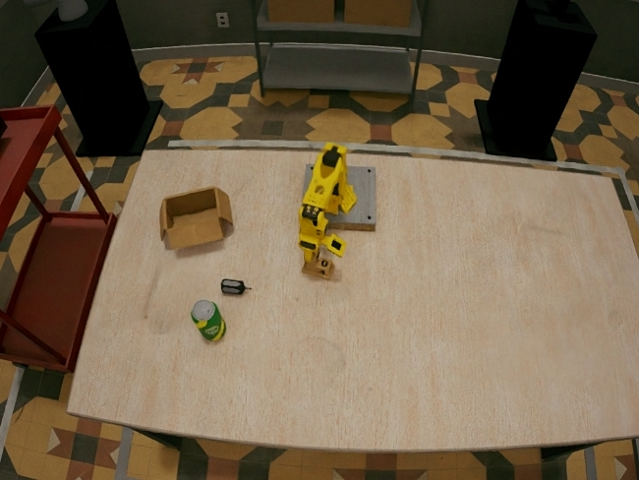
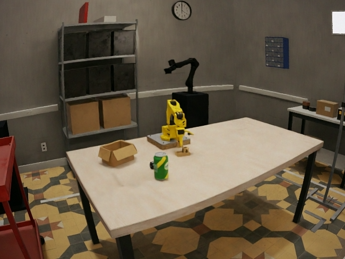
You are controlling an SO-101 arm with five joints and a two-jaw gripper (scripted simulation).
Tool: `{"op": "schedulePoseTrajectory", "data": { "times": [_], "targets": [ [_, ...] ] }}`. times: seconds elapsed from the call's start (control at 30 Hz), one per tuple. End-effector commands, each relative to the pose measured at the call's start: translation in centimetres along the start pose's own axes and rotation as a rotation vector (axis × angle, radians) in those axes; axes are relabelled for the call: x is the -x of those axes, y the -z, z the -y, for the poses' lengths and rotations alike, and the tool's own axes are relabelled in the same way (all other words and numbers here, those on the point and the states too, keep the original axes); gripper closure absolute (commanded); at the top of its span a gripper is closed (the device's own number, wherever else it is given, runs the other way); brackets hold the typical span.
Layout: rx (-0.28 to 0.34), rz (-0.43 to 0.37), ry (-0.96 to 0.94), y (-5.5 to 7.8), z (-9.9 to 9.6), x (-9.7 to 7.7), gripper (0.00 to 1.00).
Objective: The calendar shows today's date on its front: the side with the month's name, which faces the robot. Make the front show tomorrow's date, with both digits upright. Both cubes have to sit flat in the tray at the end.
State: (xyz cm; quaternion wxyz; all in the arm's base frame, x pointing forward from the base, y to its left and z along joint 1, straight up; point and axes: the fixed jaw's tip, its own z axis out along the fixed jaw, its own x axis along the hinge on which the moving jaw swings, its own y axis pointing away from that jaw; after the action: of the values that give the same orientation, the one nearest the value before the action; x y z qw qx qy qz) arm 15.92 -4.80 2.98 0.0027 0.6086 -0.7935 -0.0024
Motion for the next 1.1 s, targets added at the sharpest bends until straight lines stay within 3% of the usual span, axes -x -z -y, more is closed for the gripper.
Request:
{"op": "schedulePoseTrajectory", "data": {
  "times": [0.0, 1.07],
  "targets": [
    [0.002, 0.001, -0.003, -0.3, 0.0, 0.1, 1.00],
    [0.002, 0.001, -0.001, -1.4, -0.1, 0.1, 1.00]
  ]
}}
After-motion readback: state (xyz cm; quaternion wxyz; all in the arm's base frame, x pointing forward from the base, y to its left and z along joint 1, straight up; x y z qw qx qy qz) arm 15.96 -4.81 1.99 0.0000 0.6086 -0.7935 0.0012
